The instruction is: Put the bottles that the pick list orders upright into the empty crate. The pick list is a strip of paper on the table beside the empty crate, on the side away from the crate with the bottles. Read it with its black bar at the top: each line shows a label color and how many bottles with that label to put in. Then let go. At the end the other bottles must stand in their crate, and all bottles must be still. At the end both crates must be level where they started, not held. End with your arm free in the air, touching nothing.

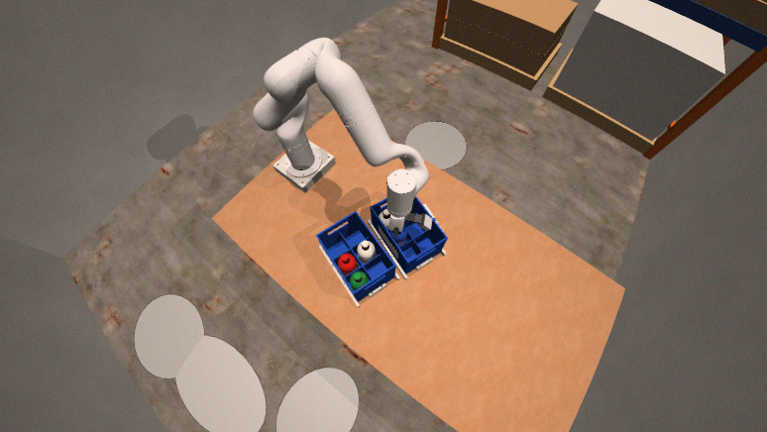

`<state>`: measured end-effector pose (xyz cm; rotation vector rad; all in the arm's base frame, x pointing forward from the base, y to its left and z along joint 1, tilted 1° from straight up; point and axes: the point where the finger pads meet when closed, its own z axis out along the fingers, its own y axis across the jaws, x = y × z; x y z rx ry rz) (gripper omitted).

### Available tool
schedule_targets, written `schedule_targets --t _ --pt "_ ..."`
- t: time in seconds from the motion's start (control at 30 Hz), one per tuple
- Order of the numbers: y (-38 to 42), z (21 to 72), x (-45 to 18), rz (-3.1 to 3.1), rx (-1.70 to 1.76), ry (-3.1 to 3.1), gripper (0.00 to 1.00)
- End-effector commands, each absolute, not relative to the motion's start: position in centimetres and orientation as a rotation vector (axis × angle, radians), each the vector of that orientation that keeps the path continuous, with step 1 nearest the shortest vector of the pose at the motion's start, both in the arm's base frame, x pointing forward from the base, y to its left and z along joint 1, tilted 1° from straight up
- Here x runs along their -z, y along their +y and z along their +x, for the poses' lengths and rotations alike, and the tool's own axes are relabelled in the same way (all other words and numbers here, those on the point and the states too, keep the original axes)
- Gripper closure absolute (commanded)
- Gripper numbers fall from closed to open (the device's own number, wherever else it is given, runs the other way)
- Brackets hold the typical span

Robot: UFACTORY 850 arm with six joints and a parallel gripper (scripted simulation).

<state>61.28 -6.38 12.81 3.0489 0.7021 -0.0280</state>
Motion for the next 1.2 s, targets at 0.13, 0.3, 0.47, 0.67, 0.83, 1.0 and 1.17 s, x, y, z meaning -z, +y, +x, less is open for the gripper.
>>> schedule_targets --t 0.13,0.3,0.47,0.67,0.83,1.0,1.17 --pt "-6.4 61.4 -12.9 3.048 0.024 0.702 1.0" --pt "-6.4 61.4 -12.8 3.048 0.024 0.702 1.0" --pt "-6.4 61.4 -12.5 3.048 0.024 0.702 1.0" --pt "-6.4 61.4 -12.2 3.048 0.024 0.702 1.0" --pt "-6.4 61.4 -12.1 3.048 0.024 0.702 1.0" --pt "-6.4 61.4 -11.8 3.048 0.024 0.702 1.0" --pt "-6.4 61.4 -11.6 3.048 0.024 0.702 1.0"
